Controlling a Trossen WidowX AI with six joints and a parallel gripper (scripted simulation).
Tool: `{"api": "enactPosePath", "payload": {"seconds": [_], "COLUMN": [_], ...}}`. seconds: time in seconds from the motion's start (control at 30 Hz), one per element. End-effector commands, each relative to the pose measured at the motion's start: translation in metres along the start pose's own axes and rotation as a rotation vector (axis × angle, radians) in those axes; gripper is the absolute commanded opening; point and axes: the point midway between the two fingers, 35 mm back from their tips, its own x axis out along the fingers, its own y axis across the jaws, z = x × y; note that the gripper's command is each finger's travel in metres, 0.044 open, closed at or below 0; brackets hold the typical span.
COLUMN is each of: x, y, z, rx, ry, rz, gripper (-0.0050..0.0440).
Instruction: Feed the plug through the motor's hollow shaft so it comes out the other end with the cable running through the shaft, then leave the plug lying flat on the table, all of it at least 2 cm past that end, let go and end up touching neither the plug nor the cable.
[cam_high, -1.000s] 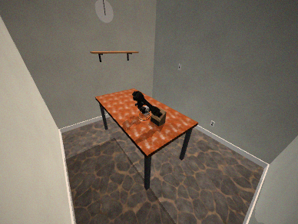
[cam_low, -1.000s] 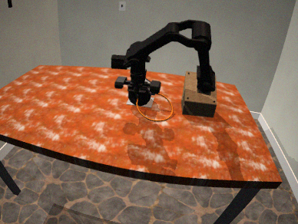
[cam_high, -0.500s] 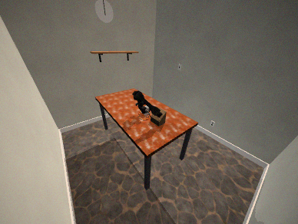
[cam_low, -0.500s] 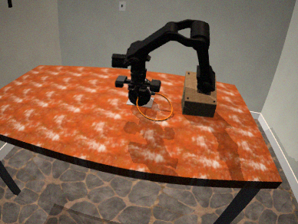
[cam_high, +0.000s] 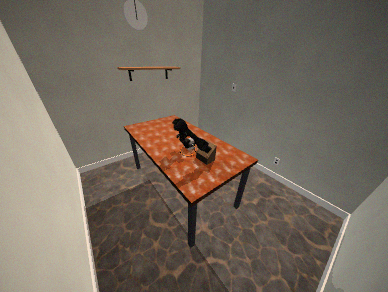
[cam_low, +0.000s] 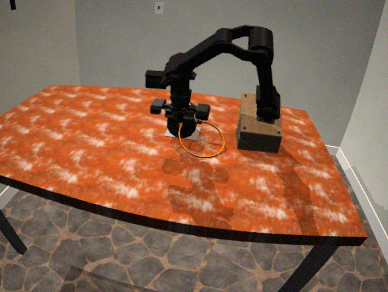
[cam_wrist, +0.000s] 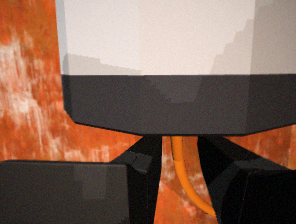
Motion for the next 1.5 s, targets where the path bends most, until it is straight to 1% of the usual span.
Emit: {"api": "enactPosePath", "payload": {"seconds": [0.0,0.03,0.13,0.4,0.67,1.07,1.13,1.23,1.47], "x": [-0.007,-0.001,-0.002,0.005,0.005,0.003,0.003,0.003,0.004], "y": [0.003,0.000,0.001,0.001,0.001,0.002,0.002,0.002,0.002], "z": [-0.009,-0.002,-0.008,-0.006,-0.005,-0.006,-0.006,-0.006,0.001], "rx": [-0.009,-0.001,-0.010,-0.010,-0.010,-0.015,-0.015,-0.015,-0.011], "ry": [-0.002,0.000,-0.003,-0.003,-0.003,-0.001,-0.001,-0.001,-0.003], "rz": [0.010,0.000,0.009,0.009,0.009,0.015,0.015,0.015,0.010], "gripper": [0.0100,0.0100,0.0100,0.0100,0.0100,0.0020,0.0020,0.0000,0.0000]}}
